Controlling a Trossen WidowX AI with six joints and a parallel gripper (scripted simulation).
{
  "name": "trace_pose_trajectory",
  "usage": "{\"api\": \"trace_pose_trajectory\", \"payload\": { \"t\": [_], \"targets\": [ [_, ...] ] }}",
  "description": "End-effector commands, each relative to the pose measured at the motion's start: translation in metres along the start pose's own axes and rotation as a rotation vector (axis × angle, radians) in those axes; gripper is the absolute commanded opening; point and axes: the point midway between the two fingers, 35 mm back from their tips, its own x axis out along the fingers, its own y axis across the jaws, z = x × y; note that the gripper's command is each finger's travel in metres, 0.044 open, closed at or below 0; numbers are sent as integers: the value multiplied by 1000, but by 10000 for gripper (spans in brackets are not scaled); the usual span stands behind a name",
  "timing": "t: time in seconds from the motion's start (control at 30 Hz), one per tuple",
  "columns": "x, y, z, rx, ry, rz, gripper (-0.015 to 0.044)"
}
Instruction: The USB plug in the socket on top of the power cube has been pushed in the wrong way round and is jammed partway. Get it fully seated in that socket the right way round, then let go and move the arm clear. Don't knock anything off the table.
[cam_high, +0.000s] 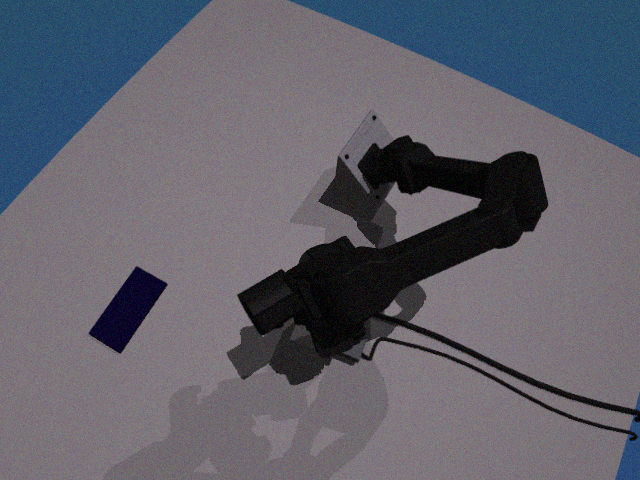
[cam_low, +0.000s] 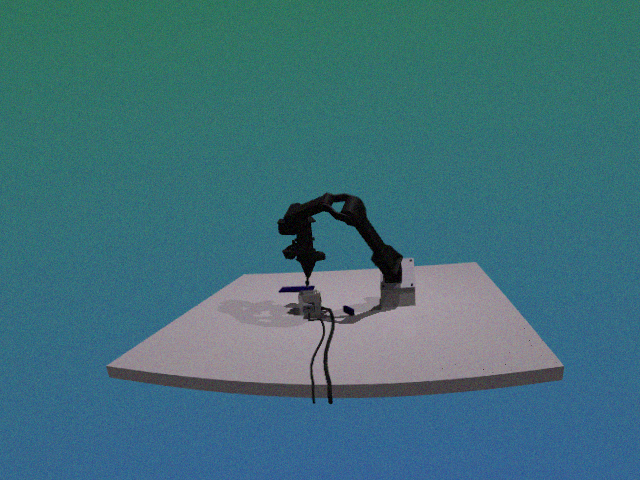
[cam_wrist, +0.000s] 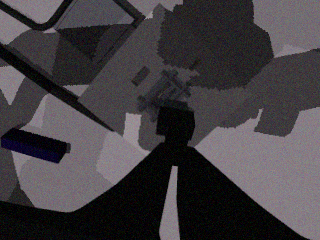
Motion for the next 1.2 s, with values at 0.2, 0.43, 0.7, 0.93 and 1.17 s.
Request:
{"api": "trace_pose_trajectory", "payload": {
  "t": [0.2, 0.43, 0.7, 0.93, 1.17],
  "targets": [
    [0, 0, 0, 256, 0, -1, 0],
    [0, 0, 0, 439, 0, -1, 0],
    [0, 0, 0, 648, 0, -1, 0],
    [0, 0, 0, 832, 0, -1, 0],
    [0, 0, 0, 1015, 0, -1, 0]
  ]
}}
